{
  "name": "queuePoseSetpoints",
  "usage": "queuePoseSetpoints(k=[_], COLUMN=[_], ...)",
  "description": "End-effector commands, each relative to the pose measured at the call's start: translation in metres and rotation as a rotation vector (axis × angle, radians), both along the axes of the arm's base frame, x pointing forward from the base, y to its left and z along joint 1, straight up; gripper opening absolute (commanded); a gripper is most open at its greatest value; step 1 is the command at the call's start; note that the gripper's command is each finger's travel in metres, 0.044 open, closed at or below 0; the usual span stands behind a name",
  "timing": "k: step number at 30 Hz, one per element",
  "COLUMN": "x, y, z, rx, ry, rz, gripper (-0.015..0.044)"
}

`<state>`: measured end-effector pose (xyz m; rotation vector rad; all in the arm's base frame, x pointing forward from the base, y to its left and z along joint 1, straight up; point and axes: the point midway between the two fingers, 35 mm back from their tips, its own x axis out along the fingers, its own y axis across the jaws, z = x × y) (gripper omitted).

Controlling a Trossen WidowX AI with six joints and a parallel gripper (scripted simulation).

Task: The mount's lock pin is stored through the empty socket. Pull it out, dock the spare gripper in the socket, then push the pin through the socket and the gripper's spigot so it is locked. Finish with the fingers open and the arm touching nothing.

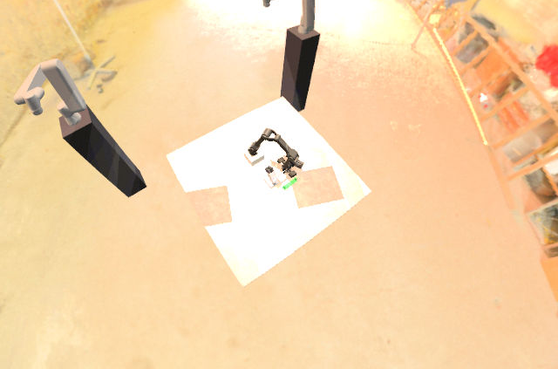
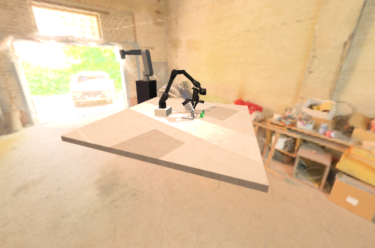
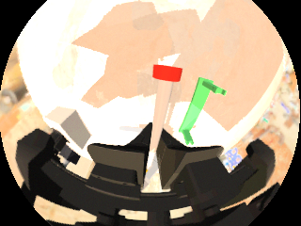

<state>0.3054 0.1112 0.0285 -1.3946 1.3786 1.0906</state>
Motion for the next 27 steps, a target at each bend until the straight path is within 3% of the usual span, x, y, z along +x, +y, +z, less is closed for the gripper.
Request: queuePoseSetpoints(k=[1,27], x=[-0.001,-0.002], y=[0.0,-0.018], z=[-0.006,-0.003], rx=[0.004,0.003], ry=[-0.002,0.014], rz=[-0.003,-0.002], gripper=[0.0,0.0])
